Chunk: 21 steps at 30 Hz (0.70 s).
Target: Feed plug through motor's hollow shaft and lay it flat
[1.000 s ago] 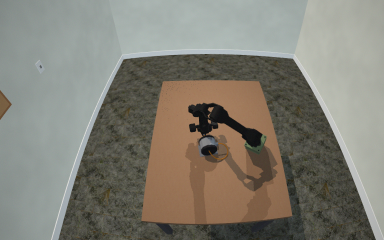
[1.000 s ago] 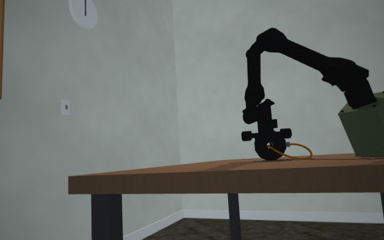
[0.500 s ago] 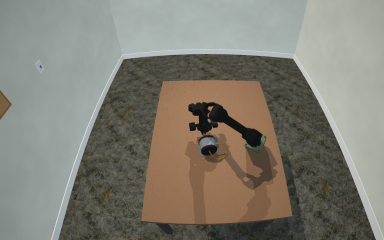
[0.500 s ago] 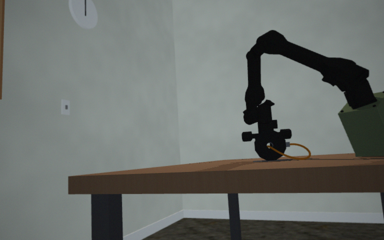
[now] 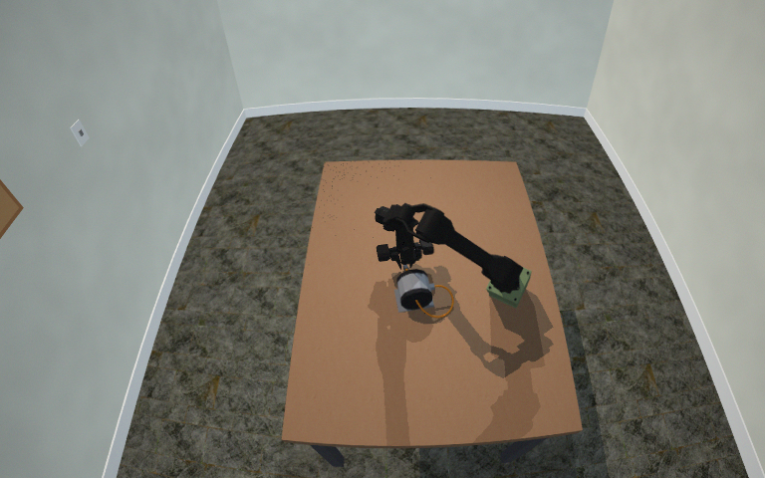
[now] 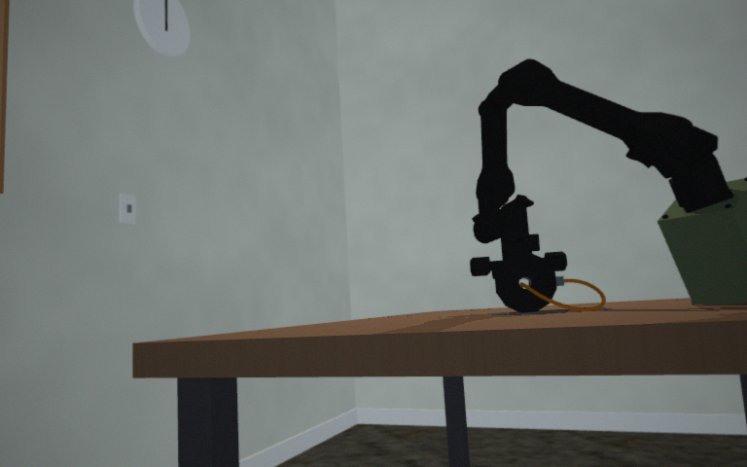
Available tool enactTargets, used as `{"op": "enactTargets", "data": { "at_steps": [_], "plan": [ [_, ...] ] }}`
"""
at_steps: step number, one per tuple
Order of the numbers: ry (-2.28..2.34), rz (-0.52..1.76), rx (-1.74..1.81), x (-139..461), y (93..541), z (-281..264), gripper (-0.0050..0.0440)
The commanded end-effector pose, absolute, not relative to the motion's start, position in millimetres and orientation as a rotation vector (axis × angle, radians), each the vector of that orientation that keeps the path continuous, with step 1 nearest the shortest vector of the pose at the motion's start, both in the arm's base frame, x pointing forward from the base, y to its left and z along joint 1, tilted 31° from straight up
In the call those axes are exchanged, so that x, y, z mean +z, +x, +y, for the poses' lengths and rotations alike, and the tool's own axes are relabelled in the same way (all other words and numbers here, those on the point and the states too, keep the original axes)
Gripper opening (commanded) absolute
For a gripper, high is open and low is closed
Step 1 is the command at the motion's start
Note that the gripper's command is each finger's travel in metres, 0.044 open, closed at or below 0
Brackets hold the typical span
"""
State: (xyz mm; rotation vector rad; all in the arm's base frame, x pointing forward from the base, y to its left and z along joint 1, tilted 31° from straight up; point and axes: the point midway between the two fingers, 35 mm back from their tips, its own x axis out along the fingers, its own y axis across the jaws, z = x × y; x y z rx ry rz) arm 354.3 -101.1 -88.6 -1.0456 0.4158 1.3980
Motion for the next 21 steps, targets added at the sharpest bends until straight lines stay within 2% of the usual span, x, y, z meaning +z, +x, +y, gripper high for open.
{"op": "enactTargets", "data": {
  "at_steps": [1,3,5,17,19,21],
  "plan": [
    [-1.041,0.421,1.401,-88.6,353.7,-98.3,0.0160],
    [-1.045,0.415,1.399,-88.7,354.2,-100.6,0.0112],
    [-1.045,0.415,1.399,-88.7,354.2,-100.6,0.0112],
    [-1.045,0.415,1.399,-88.7,354.2,-100.6,0.0032],
    [-1.045,0.416,1.399,-89.8,353.1,-102.2,0.0000],
    [-1.045,0.417,1.400,-91.2,351.7,-104.1,0.0000]
  ]
}}
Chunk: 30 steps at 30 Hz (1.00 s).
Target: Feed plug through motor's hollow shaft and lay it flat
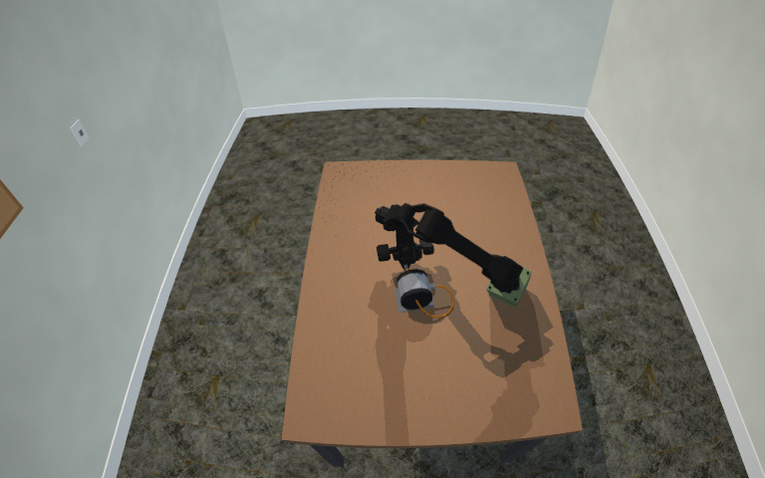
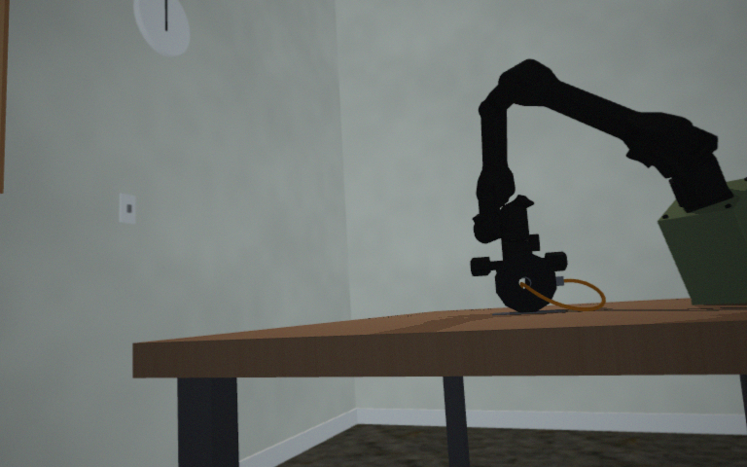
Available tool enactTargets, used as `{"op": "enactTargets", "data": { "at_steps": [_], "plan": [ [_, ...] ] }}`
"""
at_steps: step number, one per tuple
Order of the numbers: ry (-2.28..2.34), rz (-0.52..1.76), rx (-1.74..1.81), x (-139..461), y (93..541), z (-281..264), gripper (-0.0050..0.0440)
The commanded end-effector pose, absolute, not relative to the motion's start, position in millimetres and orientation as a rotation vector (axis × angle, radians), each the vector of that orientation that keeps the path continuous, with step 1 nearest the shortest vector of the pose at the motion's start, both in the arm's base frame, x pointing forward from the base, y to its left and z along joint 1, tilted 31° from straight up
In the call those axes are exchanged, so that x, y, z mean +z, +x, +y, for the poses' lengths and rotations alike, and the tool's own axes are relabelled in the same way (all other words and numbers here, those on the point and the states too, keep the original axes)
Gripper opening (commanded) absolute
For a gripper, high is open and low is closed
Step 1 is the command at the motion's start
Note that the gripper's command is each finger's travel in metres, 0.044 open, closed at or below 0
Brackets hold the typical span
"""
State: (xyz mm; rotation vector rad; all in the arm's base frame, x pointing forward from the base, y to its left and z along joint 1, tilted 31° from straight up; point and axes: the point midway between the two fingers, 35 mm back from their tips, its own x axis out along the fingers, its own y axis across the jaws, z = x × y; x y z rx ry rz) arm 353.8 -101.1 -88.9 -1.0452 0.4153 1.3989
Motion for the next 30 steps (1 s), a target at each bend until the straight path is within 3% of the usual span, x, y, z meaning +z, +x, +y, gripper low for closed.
{"op": "enactTargets", "data": {
  "at_steps": [1,30],
  "plan": [
    [-1.045,0.417,1.400,-91.2,351.7,-104.1,0.0000],
    [-1.040,0.421,1.401,-109.6,335.6,-123.4,0.0000]
  ]
}}
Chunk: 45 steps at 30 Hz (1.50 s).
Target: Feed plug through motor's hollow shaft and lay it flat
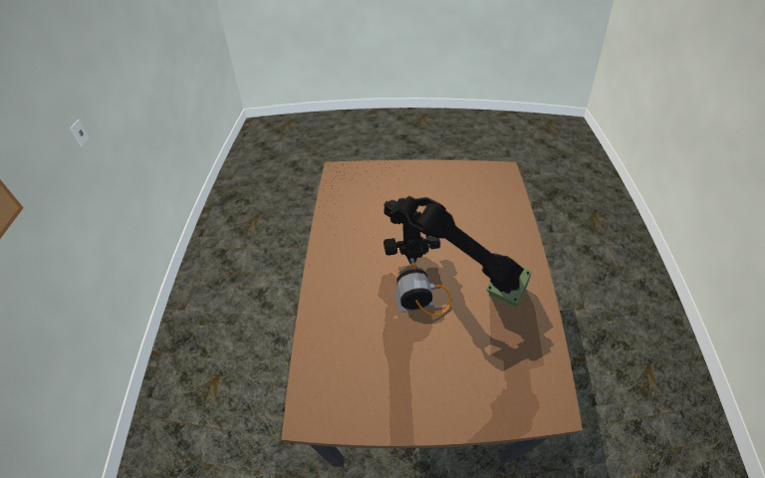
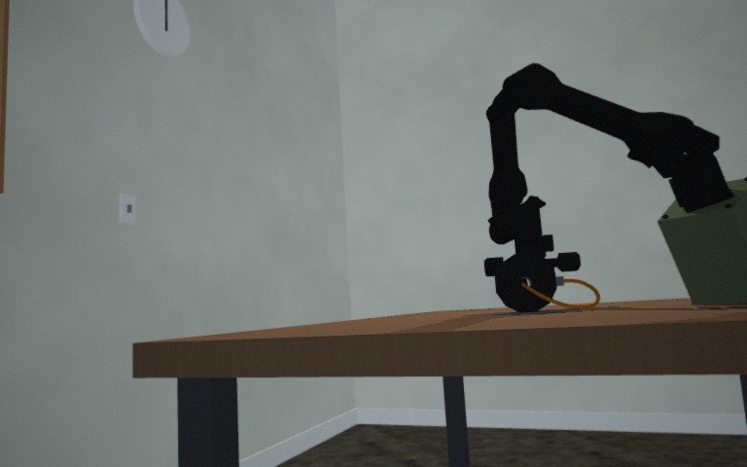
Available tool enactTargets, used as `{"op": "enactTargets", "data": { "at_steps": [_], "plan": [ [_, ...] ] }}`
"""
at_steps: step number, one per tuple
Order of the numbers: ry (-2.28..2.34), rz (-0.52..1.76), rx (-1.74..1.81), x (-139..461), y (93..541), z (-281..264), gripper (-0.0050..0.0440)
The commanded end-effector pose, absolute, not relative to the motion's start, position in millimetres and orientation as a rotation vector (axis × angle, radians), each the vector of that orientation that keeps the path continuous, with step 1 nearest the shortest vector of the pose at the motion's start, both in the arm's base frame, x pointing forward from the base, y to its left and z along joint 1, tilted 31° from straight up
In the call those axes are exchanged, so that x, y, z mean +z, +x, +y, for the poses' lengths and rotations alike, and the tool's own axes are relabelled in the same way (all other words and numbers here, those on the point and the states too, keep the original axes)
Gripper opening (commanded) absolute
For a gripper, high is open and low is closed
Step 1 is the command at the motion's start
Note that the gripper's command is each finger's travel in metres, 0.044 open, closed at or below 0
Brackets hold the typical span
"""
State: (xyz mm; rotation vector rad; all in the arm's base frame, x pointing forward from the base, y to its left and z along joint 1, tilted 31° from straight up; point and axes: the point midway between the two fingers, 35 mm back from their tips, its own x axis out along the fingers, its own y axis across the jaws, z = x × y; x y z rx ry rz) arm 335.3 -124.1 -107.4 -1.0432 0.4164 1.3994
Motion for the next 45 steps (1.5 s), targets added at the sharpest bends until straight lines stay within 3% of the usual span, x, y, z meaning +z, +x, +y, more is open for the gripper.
{"op": "enactTargets", "data": {
  "at_steps": [1,5,12,22,23,40,42,45],
  "plan": [
    [-1.040,0.421,1.401,-109.8,335.7,-123.3,0.0000],
    [-1.040,0.421,1.401,-110.2,335.9,-123.0,0.0000],
    [-1.045,0.417,1.398,-107.6,336.0,-124.2,0.0160],
    [-1.040,0.421,1.401,-107.3,336.6,-119.3,0.0160],
    [-1.043,0.417,1.402,-108.2,336.6,-120.9,0.0136],
    [-1.043,0.417,1.402,-108.2,336.6,-120.9,0.0036],
    [-1.042,0.417,1.402,-109.3,335.5,-122.4,0.0000],
    [-1.042,0.419,1.402,-114.1,330.5,-128.8,0.0000]
  ]
}}
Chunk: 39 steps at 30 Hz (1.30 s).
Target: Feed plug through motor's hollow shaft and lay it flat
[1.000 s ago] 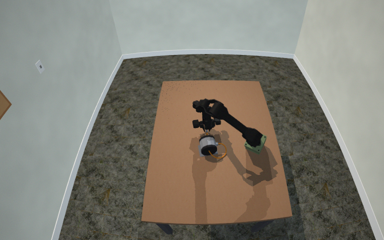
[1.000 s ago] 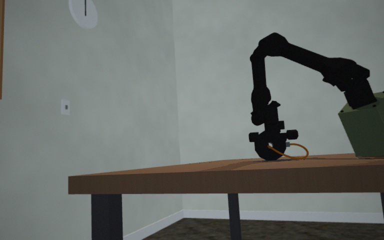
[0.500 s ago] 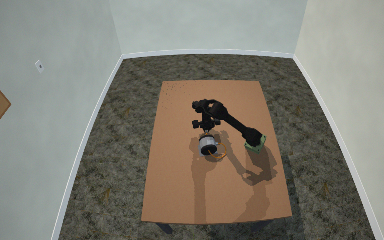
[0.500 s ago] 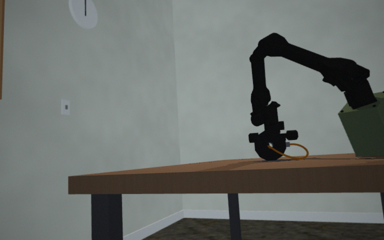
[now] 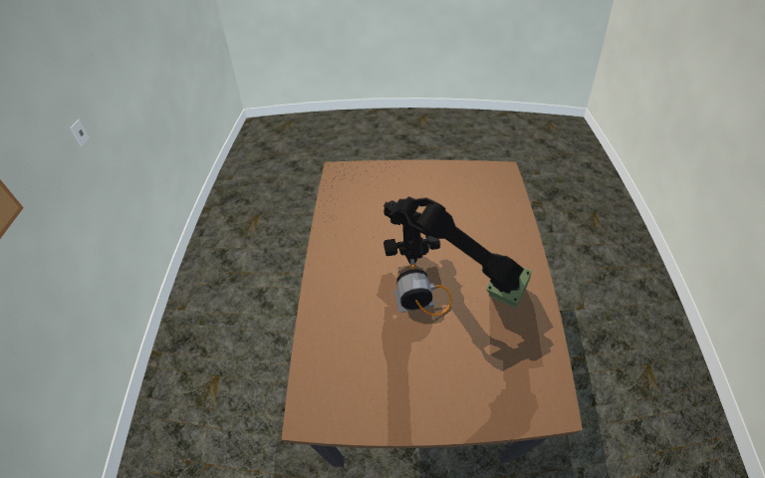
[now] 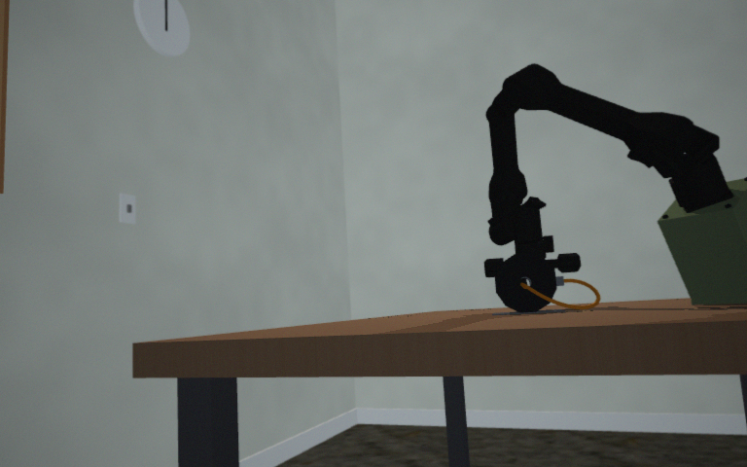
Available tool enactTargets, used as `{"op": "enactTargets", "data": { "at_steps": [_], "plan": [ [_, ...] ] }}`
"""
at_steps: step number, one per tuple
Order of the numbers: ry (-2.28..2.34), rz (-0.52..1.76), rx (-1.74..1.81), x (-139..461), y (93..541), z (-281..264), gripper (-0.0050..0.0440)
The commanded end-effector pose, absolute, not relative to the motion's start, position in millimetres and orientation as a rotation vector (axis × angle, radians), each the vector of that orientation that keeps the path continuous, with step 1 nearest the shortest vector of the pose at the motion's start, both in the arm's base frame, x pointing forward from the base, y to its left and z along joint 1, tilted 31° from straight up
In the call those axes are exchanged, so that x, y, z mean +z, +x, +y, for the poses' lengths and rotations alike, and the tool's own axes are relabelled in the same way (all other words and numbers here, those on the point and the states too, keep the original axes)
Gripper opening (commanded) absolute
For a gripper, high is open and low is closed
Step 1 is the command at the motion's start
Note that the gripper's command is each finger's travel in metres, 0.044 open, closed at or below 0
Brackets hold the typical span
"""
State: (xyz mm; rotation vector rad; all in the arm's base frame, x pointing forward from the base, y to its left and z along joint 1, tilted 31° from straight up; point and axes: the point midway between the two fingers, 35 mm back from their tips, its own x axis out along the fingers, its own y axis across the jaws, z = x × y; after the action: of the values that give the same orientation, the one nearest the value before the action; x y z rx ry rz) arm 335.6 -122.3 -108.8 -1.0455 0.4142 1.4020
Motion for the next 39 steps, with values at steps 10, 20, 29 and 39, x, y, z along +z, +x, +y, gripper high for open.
{"op": "enactTargets", "data": {
  "at_steps": [10,20,29,39],
  "plan": [
    [-1.040,0.421,1.401,-128.0,314.6,-146.7,0.0000],
    [-1.040,0.421,1.400,-126.8,316.2,-145.0,0.0000],
    [-1.040,0.416,1.401,-126.1,316.2,-144.1,0.0024],
    [-1.040,0.417,1.401,-126.2,316.7,-143.2,0.0160]
  ]
}}
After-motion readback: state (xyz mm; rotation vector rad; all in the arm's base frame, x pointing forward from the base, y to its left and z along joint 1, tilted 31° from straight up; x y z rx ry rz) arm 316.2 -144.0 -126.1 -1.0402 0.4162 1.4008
